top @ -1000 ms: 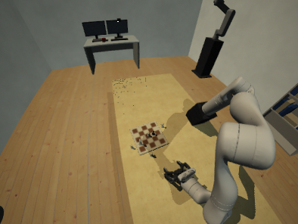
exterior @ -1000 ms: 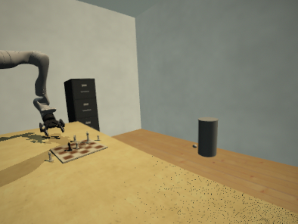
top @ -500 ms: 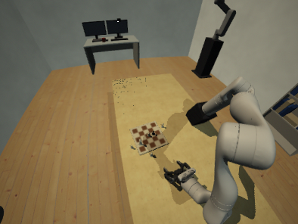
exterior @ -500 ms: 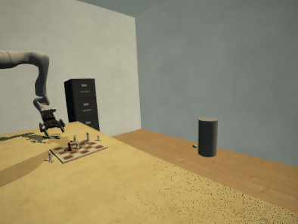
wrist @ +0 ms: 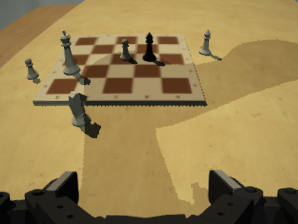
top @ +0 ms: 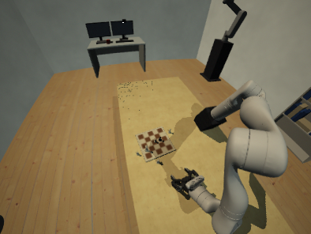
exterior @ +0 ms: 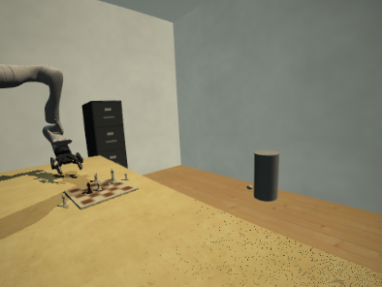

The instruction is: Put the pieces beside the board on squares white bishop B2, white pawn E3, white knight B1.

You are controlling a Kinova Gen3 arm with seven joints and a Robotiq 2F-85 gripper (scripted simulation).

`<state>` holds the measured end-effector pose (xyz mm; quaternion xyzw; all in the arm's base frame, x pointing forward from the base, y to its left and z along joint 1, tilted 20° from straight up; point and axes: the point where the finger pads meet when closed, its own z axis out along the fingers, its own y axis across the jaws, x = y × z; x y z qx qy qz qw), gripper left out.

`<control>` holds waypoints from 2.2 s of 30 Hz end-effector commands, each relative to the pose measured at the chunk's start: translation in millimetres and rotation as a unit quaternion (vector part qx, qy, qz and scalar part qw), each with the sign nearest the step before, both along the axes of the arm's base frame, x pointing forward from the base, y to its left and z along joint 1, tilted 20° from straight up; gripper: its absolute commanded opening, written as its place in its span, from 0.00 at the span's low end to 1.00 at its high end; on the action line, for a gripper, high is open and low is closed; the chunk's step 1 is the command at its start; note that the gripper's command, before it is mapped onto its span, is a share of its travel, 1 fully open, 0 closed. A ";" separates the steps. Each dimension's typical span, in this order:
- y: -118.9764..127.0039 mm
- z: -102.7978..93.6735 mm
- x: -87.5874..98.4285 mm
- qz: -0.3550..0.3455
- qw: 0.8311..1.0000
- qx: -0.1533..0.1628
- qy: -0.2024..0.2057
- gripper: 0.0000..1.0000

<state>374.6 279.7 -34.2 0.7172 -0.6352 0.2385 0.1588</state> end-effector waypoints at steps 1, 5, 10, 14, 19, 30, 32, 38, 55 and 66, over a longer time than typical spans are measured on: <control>0.0 1.2 0.6 0.000 1.000 0.000 -0.001 1.00; -1.9 6.2 0.6 0.000 1.000 0.000 -0.001 1.00; -10.4 29.9 0.4 0.000 1.000 0.000 -0.001 1.00; -19.8 55.8 0.3 0.000 1.000 0.000 -0.001 1.00; -25.8 72.3 0.2 0.000 1.000 0.000 -0.001 1.00; -30.0 82.9 -1.6 0.001 1.000 -0.001 0.001 1.00; -30.8 82.4 -1.5 -0.001 1.000 0.000 0.002 1.00; -37.0 79.3 -0.9 -0.017 1.000 0.006 0.003 1.00; -130.4 35.6 -8.8 -0.292 0.952 0.094 0.008 1.00; -211.0 8.3 -36.2 -0.622 0.765 0.164 -0.012 1.00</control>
